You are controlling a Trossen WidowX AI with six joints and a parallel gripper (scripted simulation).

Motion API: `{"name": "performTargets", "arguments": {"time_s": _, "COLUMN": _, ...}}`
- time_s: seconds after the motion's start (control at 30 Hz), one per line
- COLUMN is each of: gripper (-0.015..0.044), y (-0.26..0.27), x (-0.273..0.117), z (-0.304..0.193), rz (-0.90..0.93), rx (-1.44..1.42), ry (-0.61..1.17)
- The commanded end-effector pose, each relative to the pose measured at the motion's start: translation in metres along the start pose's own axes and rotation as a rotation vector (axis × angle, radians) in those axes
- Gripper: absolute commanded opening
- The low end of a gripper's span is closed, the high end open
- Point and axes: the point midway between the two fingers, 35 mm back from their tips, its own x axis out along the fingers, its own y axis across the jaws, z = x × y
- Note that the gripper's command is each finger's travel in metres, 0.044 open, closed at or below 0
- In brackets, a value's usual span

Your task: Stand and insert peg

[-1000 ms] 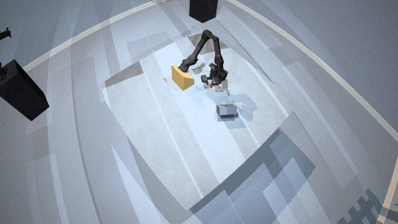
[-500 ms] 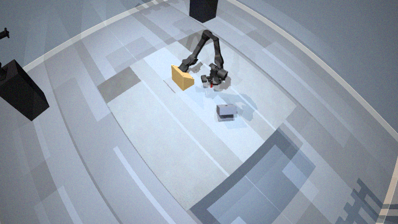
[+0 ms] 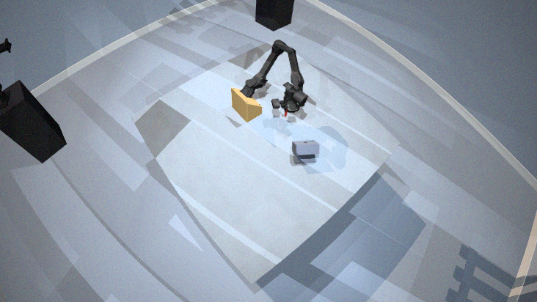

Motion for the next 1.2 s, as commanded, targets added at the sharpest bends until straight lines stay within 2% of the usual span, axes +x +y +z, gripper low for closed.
{"name": "performTargets", "arguments": {"time_s": 0.0, "gripper": 0.0, "y": 0.0, "x": -0.014, "z": 0.001, "rz": -0.001, "rx": -0.004, "ry": -0.001}}
{"name": "performTargets", "arguments": {"time_s": 0.37, "gripper": 0.0, "y": 0.0, "x": -0.052, "z": 0.003, "rz": 0.002, "rx": 0.001, "ry": 0.004}}
{"name": "performTargets", "arguments": {"time_s": 1.17, "gripper": 0.0, "y": 0.002, "x": -0.05, "z": 0.039, "rz": -0.107, "rx": -0.007, "ry": -0.204}}
